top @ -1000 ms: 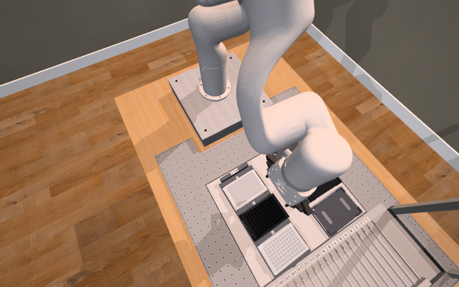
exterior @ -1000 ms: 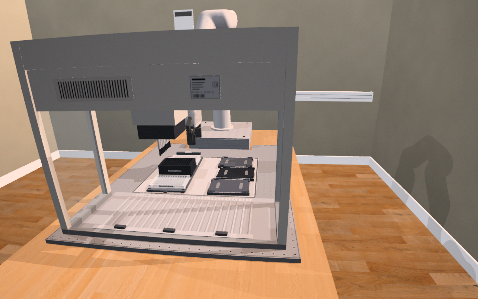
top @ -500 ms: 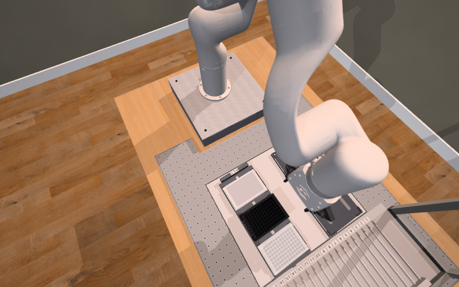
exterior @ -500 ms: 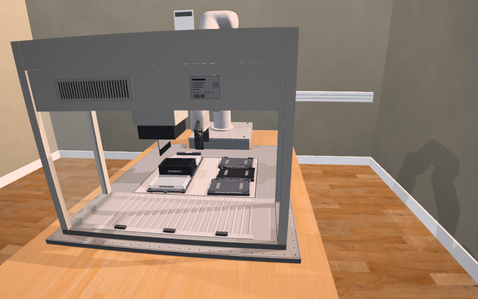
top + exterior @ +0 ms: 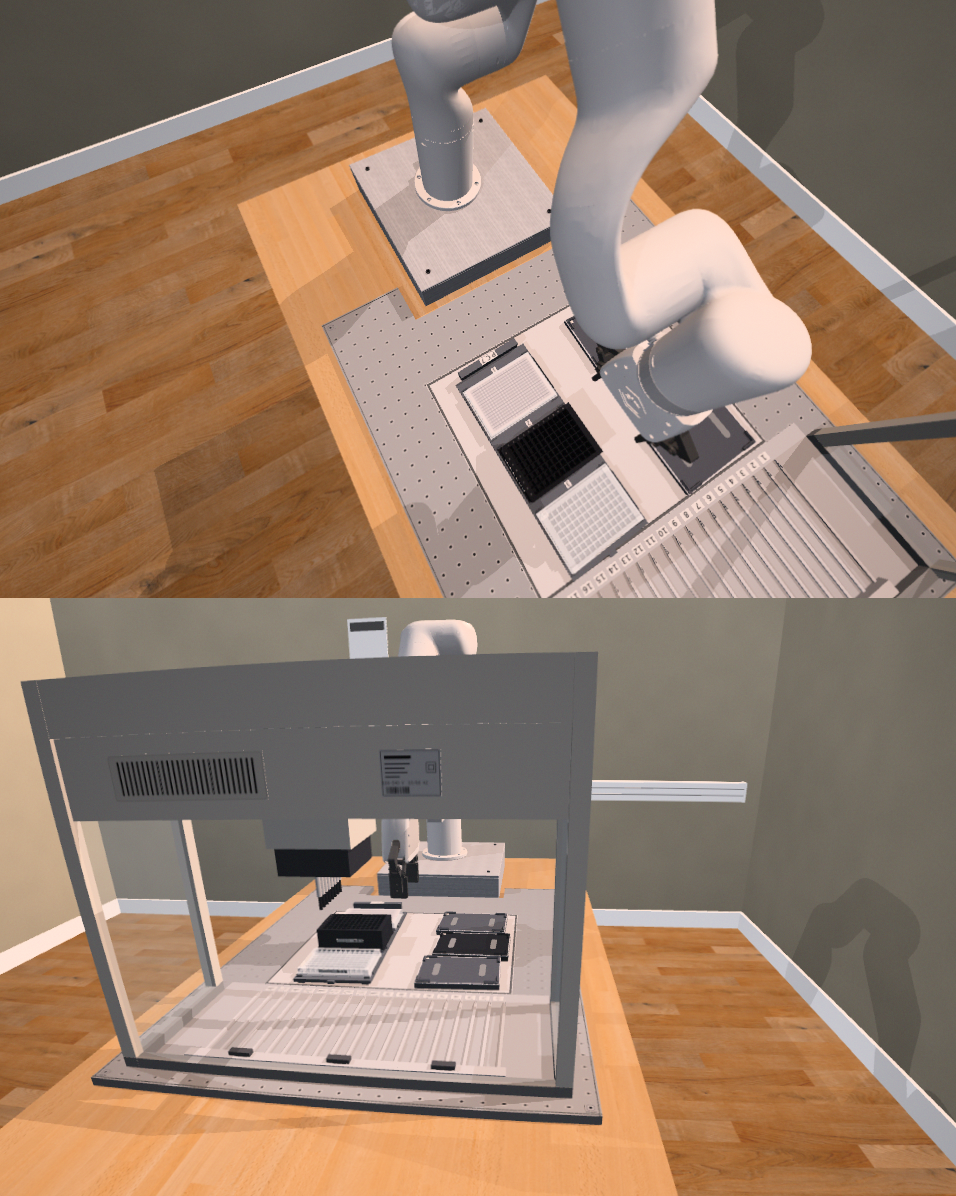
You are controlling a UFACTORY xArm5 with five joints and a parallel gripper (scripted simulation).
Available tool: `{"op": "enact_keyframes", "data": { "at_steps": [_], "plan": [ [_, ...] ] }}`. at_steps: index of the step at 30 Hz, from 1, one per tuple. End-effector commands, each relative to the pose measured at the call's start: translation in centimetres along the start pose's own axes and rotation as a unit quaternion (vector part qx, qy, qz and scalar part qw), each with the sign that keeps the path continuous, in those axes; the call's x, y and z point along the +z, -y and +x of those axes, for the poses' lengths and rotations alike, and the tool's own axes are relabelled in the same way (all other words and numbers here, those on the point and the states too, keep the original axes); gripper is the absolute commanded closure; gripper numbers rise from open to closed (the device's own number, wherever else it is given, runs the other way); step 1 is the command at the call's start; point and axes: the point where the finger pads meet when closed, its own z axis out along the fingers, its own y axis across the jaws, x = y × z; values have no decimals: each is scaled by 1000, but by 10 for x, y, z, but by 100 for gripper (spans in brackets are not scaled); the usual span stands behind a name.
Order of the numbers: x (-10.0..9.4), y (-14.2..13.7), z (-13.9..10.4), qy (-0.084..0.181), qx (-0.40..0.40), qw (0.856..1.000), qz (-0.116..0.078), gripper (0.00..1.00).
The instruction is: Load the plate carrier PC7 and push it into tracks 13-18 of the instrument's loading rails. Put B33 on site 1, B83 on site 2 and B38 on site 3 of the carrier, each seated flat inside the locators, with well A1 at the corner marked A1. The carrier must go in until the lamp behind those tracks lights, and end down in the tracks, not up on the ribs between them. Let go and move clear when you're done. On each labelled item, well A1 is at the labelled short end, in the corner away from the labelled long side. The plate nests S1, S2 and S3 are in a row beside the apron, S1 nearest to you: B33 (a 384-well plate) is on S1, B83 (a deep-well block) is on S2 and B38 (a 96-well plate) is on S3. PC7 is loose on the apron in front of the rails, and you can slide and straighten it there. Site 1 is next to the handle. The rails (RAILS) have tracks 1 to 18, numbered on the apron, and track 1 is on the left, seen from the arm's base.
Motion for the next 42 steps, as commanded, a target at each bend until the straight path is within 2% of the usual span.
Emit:
{"op": "enact_keyframes", "data": {
  "at_steps": [1,42],
  "plan": [
    [6,-1,0,-3,0,1000,-2,0],
    [67,-1,0,-3,0,1000,-1,0]
  ]
}}
